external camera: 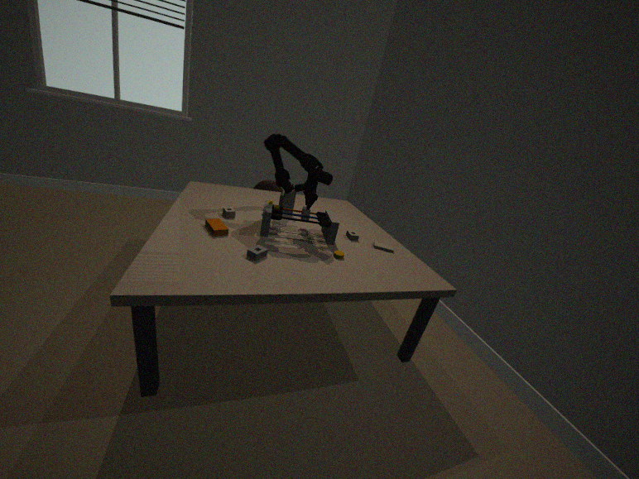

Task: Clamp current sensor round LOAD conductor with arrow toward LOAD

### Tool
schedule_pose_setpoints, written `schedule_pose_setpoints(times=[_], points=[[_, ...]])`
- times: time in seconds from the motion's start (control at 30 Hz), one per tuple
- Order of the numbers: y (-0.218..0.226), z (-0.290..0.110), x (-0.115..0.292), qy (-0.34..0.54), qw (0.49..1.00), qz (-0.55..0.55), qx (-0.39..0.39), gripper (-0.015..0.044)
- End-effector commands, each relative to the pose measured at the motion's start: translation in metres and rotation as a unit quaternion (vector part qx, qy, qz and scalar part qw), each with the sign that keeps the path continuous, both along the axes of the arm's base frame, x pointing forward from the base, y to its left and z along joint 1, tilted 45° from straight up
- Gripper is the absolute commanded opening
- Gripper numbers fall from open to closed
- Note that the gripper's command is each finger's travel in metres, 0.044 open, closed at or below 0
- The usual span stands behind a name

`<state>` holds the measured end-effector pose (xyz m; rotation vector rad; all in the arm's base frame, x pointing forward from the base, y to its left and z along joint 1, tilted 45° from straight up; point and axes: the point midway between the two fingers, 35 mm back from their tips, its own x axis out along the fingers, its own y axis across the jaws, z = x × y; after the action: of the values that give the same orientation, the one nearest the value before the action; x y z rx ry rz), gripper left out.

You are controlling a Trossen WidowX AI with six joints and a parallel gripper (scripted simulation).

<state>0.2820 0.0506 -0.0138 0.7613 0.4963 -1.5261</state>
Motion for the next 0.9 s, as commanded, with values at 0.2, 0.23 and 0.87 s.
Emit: schedule_pose_setpoints(times=[0.2,0.23,0.87], points=[[-0.002,-0.001,0.000,0.000,1.000,-0.001,0.000,0.0440],[-0.006,-0.007,0.000,0.002,1.000,-0.001,0.000,0.0440],[-0.040,-0.040,0.001,0.006,1.000,-0.004,-0.001,0.0440]])
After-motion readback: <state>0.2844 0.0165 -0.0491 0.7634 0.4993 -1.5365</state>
